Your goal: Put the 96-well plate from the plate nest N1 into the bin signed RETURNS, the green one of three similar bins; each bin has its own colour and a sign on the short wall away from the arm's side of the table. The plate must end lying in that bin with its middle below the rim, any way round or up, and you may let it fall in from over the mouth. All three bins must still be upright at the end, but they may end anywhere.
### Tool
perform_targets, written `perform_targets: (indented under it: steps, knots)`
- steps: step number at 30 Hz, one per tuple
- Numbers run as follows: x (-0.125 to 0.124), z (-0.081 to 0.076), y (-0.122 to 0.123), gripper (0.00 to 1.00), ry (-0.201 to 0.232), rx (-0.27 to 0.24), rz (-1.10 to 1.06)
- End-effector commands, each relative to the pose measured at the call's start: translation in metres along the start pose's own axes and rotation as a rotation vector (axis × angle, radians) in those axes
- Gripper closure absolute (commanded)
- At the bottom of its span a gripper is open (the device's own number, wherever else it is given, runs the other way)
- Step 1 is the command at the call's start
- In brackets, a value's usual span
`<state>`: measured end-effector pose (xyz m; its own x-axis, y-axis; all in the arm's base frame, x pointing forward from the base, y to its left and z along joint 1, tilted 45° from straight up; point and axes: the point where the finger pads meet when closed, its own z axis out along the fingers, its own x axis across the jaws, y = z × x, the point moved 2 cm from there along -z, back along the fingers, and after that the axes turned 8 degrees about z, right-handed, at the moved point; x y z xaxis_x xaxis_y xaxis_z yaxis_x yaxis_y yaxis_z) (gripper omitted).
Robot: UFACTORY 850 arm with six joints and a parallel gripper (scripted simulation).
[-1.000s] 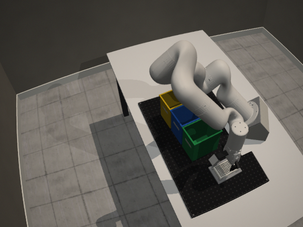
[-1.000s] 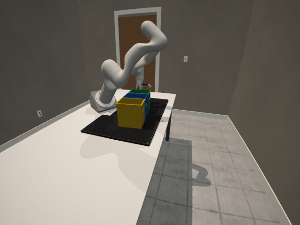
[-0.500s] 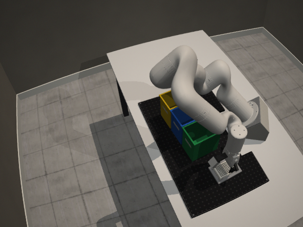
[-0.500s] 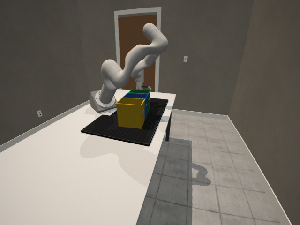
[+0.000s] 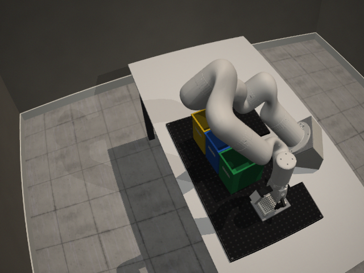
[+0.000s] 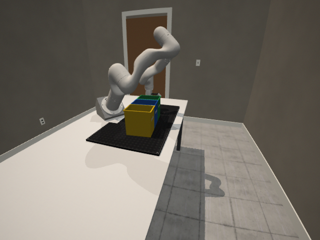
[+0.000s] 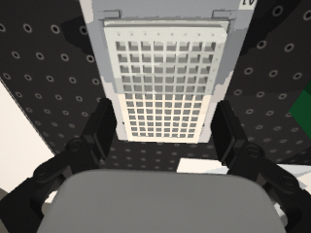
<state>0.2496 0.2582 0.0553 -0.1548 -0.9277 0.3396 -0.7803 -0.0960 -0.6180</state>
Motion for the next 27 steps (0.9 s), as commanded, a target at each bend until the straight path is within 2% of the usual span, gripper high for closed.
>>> perform_targets:
  steps: [1, 27]
  knots:
    - [0.0, 0.0, 0.0, 0.0, -0.001, 0.0, 0.0]
    - [0.0, 0.012, 0.0, 0.0, -0.001, 0.0, 0.0]
